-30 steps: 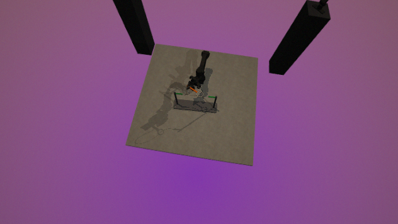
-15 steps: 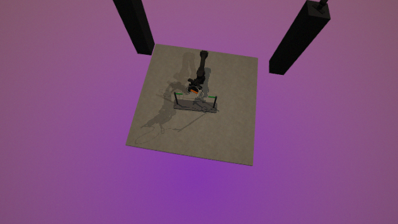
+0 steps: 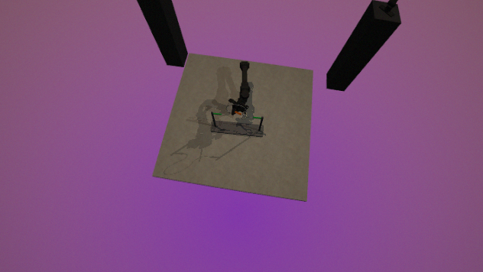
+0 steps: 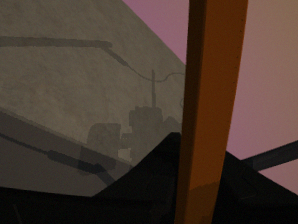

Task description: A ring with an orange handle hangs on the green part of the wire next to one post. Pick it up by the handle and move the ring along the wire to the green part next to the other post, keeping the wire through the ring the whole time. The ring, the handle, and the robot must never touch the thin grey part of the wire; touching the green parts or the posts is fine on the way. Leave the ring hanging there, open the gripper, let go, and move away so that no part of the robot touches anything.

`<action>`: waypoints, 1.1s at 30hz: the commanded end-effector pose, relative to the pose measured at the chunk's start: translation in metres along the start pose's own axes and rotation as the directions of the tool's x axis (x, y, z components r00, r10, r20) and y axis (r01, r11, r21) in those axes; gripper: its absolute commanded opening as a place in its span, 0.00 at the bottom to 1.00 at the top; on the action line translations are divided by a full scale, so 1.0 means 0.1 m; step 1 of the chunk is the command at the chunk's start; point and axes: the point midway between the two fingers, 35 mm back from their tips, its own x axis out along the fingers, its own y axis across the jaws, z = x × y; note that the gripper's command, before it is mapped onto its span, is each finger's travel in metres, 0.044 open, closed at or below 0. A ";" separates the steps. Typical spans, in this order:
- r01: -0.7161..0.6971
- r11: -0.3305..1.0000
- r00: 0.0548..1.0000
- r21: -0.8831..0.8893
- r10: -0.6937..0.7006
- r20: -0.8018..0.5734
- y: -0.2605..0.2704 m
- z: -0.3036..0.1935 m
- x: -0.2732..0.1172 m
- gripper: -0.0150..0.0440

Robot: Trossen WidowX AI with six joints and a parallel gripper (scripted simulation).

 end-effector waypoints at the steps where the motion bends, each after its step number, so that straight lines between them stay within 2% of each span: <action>1: -0.049 0.996 0.999 0.071 0.050 -0.017 0.14 -0.01 -0.01 0.00; 19: -0.256 0.873 0.959 0.416 0.282 -0.001 0.74 0.15 -0.18 0.00; 33: -0.344 0.741 0.918 0.577 0.394 0.042 1.04 0.34 -0.35 0.00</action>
